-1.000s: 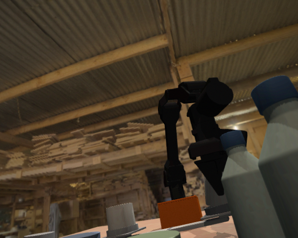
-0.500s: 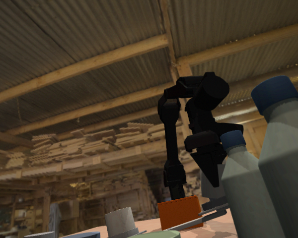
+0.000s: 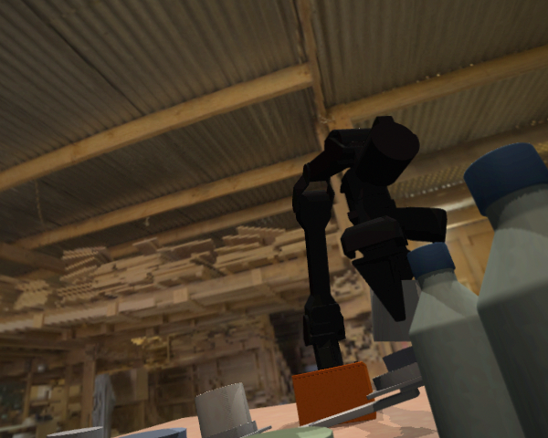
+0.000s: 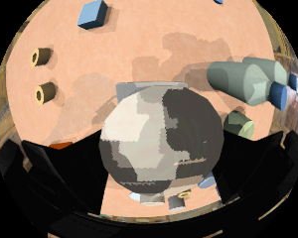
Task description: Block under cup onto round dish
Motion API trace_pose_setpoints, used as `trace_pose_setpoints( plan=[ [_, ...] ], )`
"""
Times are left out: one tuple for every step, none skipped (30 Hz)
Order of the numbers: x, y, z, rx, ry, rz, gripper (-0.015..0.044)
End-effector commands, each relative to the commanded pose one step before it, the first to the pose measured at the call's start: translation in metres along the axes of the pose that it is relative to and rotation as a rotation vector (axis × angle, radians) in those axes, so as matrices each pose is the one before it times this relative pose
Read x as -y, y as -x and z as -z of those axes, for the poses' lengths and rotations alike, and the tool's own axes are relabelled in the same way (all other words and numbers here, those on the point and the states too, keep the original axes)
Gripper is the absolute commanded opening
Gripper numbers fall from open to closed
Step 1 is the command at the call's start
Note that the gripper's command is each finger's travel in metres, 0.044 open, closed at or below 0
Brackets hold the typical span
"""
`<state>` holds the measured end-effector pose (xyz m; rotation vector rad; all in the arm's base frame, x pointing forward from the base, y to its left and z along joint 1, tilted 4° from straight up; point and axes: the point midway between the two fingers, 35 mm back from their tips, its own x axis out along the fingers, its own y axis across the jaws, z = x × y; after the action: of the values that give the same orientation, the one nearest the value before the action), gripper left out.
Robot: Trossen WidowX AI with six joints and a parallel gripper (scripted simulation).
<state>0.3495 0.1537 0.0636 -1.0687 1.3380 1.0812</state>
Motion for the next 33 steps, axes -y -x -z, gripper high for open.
trace_pose_setpoints(
  plan=[
    [0.00075,0.00961,-0.00194,0.01263,0.0039,0.00891,0.0000],
    [-0.00010,0.00130,0.00007,-0.00001,0.0000,-0.00001,0.0000],
    [-0.00011,0.00130,0.00007,-0.00001,0.0000,-0.00001,0.0000],
    [-0.00011,0.00130,0.00008,-0.00001,0.0000,-0.00001,0.0000],
    [-0.00012,0.00130,0.00008,-0.00001,0.0000,-0.00001,0.0000],
    [-0.00012,0.00130,0.00008,-0.00001,0.0000,-0.00001,0.0000],
    [-0.00013,0.00130,0.00009,-0.00001,0.0000,-0.00001,0.0000],
    [-0.00013,0.00130,0.00009,-0.00001,0.0000,-0.00001,0.0000],
    [-0.00014,0.00130,0.00009,-0.00001,0.0000,-0.00001,0.0000],
    [-0.00014,0.00130,0.00010,-0.00001,0.0000,-0.00001,0.0000],
    [-0.00015,0.00130,0.00010,-0.00001,0.0000,-0.00001,0.0000],
    [-0.00015,0.00130,0.00010,-0.00001,0.0000,-0.00001,0.0000],
    [-0.00015,0.00130,0.00011,-0.00001,0.0000,-0.00001,0.0000],
    [-0.00016,0.00130,0.00011,-0.00001,0.0000,-0.00001,0.0000],
    [-0.00016,0.00130,0.00011,-0.00001,0.0000,-0.00002,0.0000],
    [-0.00017,0.00130,0.00012,-0.00001,0.0000,-0.00002,0.0000],
    [-0.00017,0.00130,0.00012,-0.00001,0.0000,-0.00002,0.0000],
    [-0.00018,0.00130,0.00012,-0.00001,0.0000,-0.00002,0.0000],
    [-0.00018,0.00130,0.00013,-0.00001,0.0000,-0.00002,0.0000],
    [-0.00019,0.00130,0.00013,-0.00001,0.0000,-0.00002,0.0000],
    [-0.00019,0.00130,0.00013,-0.00001,0.0000,-0.00002,0.0000],
    [-0.00020,0.00130,0.00014,-0.00001,0.0000,-0.00002,0.0000],
    [-0.00018,0.00117,0.00012,-0.00001,0.0000,-0.00002,0.0000],
    [-0.00018,0.00115,0.00013,-0.00001,0.0000,-0.00002,0.0000],
    [-0.00018,0.00115,0.00013,-0.00001,0.0000,-0.00002,0.0000],
    [-0.00019,0.00115,0.00013,-0.00001,0.0000,-0.00002,0.0000],
    [-0.00019,0.00116,0.00013,-0.00001,0.0000,-0.00002,0.0000],
    [-0.00020,0.00116,0.00014,-0.00001,0.0000,-0.00002,0.0000],
    [-0.00020,0.00116,0.00014,-0.00001,0.0000,-0.00002,0.0000],
    [-0.00016,0.00091,0.00011,-0.00001,0.0000,-0.00002,0.0000],
    [-0.00010,0.00055,0.00007,-0.00001,0.0000,-0.00001,0.0000],
    [-0.00067,-0.00700,0.00151,-0.01231,-0.0030,-0.00850,0.0000],
    [0.00000,0.00000,0.00000,0.00000,0.0000,0.00000,0.0000]
  ],
)
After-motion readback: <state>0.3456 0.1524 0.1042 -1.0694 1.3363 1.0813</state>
